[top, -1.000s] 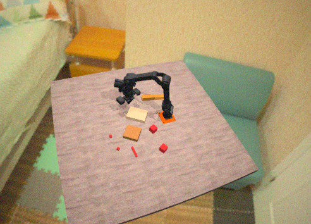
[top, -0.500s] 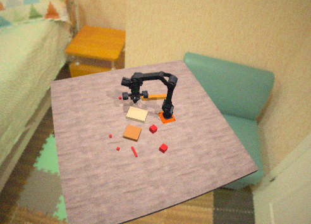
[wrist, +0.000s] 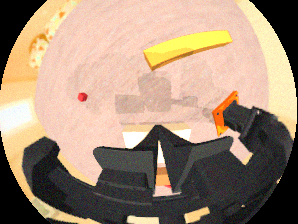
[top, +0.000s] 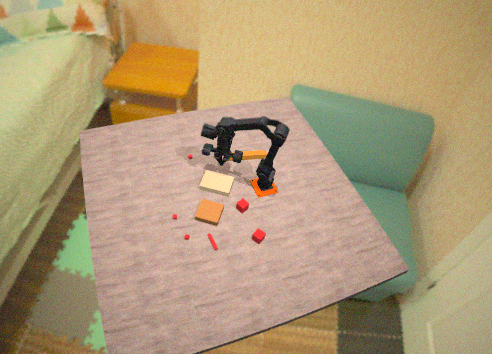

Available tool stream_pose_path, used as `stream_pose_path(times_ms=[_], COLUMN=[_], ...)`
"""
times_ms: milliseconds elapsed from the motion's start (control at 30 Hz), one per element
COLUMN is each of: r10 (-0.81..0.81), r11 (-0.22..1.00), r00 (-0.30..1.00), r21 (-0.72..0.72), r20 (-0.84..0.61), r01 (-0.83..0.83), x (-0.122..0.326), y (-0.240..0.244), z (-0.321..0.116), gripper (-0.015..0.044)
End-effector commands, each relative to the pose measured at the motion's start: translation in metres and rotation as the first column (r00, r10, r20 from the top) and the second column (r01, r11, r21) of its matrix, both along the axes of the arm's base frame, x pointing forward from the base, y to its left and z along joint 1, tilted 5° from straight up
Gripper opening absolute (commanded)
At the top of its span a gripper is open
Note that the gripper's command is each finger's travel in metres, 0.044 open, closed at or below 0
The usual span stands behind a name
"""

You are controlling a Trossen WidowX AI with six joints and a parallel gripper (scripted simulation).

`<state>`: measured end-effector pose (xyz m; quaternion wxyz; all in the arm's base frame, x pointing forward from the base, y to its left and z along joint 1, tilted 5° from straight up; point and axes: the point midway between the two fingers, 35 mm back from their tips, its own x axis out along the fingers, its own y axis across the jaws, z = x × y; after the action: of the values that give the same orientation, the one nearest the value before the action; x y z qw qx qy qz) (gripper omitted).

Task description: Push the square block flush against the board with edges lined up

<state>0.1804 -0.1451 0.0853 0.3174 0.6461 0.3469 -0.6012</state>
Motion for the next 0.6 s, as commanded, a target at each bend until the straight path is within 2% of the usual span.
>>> stream_pose_path(times_ms=[0, 133, 567], r10=[-0.019, -0.019, -0.019], r11=[1.000, 1.000, 1.000], r00=[1.000, 1.000, 1.000], r21=[-0.001, -0.001, -0.001], r20=[-0.004, -0.004, -0.004], r01=[0.019, 0.019, 0.019], x=[-0.001, -0.001, 0.005], y=[0.001, 0.004, 0.011], z=[-0.010, -0.054, -0.055], gripper=[0.0000, 0.0000, 0.0000])
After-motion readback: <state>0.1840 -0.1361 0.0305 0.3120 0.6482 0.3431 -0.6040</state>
